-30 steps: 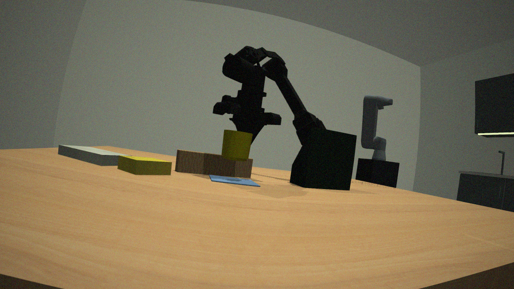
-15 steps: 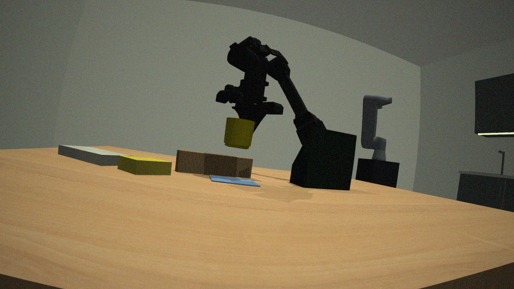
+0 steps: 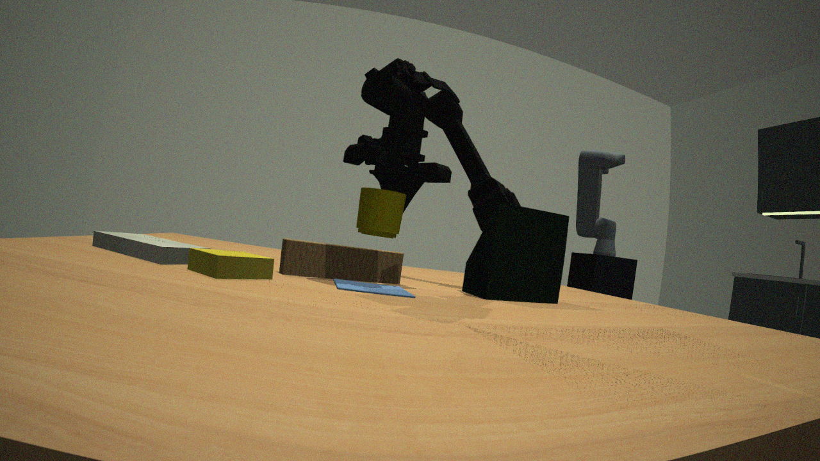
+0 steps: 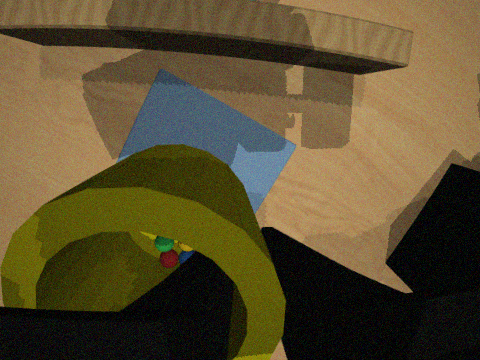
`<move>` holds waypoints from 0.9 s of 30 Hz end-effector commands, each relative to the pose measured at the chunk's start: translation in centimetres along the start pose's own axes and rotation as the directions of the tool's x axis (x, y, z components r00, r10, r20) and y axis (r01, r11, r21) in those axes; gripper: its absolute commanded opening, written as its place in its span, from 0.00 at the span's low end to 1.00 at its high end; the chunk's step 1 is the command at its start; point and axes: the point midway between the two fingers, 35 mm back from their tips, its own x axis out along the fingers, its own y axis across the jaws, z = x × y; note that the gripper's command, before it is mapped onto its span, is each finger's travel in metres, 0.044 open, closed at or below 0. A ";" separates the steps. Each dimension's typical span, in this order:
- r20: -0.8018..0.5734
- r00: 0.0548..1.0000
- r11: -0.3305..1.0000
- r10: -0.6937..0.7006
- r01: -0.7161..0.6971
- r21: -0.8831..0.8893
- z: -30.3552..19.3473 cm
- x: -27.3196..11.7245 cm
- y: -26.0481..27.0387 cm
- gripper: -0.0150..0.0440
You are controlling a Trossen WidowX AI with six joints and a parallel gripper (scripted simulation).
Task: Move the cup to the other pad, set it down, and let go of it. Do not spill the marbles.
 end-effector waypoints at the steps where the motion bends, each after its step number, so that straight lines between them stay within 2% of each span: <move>1: 0.001 1.000 1.000 0.002 -0.002 -0.001 0.8 0.0 -0.1 0.25; 27: 0.001 1.000 1.000 0.003 -0.003 0.005 7.8 -0.1 -0.9 0.25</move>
